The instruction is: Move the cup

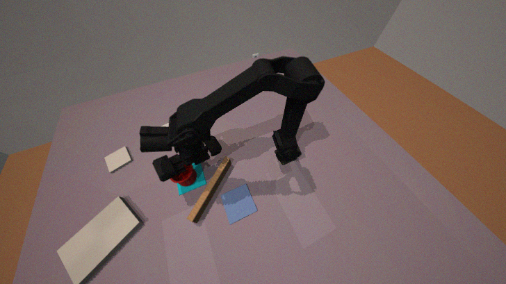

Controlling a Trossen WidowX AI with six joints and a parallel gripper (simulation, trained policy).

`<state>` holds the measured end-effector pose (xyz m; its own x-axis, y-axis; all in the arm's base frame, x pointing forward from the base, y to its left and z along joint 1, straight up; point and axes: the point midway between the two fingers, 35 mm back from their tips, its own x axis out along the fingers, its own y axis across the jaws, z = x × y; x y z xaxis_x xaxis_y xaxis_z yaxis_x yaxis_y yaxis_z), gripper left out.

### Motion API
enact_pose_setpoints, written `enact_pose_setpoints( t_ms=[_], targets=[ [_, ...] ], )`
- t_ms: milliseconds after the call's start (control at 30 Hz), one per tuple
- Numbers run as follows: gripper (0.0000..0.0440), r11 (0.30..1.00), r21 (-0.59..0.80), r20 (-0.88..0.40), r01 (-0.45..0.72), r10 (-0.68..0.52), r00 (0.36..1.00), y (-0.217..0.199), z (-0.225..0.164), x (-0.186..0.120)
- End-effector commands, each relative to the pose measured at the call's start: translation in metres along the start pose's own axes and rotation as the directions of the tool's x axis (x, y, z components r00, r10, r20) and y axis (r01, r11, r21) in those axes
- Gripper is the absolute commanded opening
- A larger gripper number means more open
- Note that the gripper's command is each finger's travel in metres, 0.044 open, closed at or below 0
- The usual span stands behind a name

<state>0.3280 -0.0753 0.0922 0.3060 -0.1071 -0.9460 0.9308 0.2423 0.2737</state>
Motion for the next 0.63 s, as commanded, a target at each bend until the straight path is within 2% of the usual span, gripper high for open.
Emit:
enact_pose_setpoints(
  t_ms=[0, 333, 433, 600],
  targets=[
    [0.0193, 1.0, -0.001, -0.003, -0.025, 0.025, 1.0, -0.001, 0.001, -0.01],
    [0.0241, 0.996, 0.02, 0.012, -0.091, 0.091, 0.996, 0.001, 0.009, -0.041],
    [0.0274, 0.993, 0.023, 0.026, -0.116, 0.116, 0.993, 0.004, 0.013, -0.054],
    [0.0374, 0.989, 0.035, 0.041, -0.141, 0.14, 0.989, 0.007, 0.021, -0.069]
  ],
)
